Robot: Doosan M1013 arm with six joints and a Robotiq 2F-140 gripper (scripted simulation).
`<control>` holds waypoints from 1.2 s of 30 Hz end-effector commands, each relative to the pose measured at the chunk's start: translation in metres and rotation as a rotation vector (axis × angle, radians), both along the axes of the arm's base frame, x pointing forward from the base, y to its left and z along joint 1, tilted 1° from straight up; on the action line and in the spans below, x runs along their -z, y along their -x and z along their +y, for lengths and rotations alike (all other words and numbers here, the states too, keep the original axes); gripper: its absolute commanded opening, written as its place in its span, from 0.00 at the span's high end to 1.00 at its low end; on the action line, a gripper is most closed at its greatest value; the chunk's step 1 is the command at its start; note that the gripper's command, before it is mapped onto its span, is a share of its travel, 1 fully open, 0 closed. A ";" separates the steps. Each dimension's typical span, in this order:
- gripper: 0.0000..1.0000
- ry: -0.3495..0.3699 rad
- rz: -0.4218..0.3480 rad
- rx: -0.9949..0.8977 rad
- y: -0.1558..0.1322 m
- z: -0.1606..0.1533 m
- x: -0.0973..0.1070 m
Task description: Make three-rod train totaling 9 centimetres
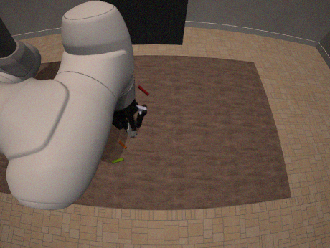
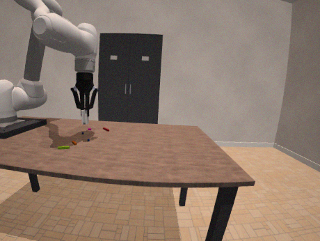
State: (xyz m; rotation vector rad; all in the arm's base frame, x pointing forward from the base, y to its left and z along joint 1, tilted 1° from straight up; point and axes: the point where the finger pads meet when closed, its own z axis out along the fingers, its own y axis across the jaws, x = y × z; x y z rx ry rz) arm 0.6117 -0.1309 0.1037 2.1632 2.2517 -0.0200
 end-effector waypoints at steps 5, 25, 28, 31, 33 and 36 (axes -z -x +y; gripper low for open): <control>0.97 -0.007 0.002 -0.213 -0.002 0.015 0.000; 0.97 -0.007 0.002 -0.214 -0.002 0.015 0.010; 0.97 -0.007 0.002 -0.214 -0.002 0.015 0.020; 0.97 -0.007 0.002 -0.214 -0.002 0.015 0.024; 0.97 -0.007 0.002 -0.214 -0.002 0.015 0.033; 0.97 -0.007 0.002 -0.214 -0.002 0.015 0.046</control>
